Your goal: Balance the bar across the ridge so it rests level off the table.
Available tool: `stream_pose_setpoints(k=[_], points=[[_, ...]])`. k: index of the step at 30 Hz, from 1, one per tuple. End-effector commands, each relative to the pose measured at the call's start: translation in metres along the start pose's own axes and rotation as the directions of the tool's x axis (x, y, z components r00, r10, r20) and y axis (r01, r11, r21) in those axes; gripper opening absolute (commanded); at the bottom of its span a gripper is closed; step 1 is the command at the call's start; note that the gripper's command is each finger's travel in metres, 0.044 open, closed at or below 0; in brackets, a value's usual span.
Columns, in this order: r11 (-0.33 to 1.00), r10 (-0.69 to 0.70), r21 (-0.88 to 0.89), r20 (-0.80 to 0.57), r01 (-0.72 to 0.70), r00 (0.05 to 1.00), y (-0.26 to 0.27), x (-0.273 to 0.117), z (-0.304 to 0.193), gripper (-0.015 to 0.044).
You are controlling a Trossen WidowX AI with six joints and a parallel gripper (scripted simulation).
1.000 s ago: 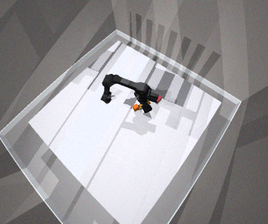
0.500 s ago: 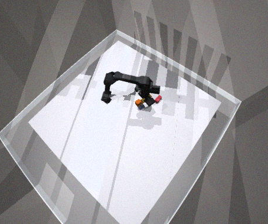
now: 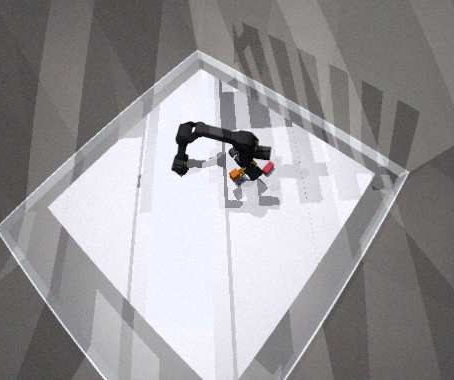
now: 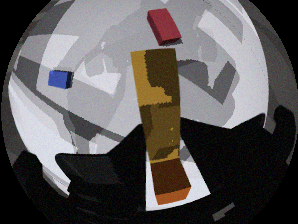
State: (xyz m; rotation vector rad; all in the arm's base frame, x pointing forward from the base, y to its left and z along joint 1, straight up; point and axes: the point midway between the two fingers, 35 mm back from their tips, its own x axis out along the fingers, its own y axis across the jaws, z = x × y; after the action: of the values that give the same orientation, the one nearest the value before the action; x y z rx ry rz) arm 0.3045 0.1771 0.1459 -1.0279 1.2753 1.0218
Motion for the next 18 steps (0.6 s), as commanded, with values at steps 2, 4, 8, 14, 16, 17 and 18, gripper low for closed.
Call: stream_pose_setpoints(k=[2, 4, 8, 14, 16, 17, 18], points=[[1.0, 0.0, 0.001, -0.002, 0.0, 1.0, 0.001, 0.009, -0.001, 0.0], [1.0, 0.0, 0.001, -0.002, 0.0, 1.0, 0.001, 0.013, -0.001, 0.0], [1.0, 0.0, 0.001, -0.002, 0.0, 1.0, 0.001, 0.019, -0.001, 0.0], [1.0, 0.0, 0.001, -0.002, 0.0, 1.0, 0.001, 0.026, -0.002, 0.0], [1.0, 0.0, 0.001, -0.002, 0.0, 1.0, 0.001, 0.026, -0.002, 0.0], [1.0, 0.0, 0.001, -0.002, 0.0, 1.0, 0.001, 0.026, -0.002, 0.0], [1.0, 0.0, 0.001, -0.002, 0.0, 1.0, 0.001, 0.026, -0.002, 0.0]])
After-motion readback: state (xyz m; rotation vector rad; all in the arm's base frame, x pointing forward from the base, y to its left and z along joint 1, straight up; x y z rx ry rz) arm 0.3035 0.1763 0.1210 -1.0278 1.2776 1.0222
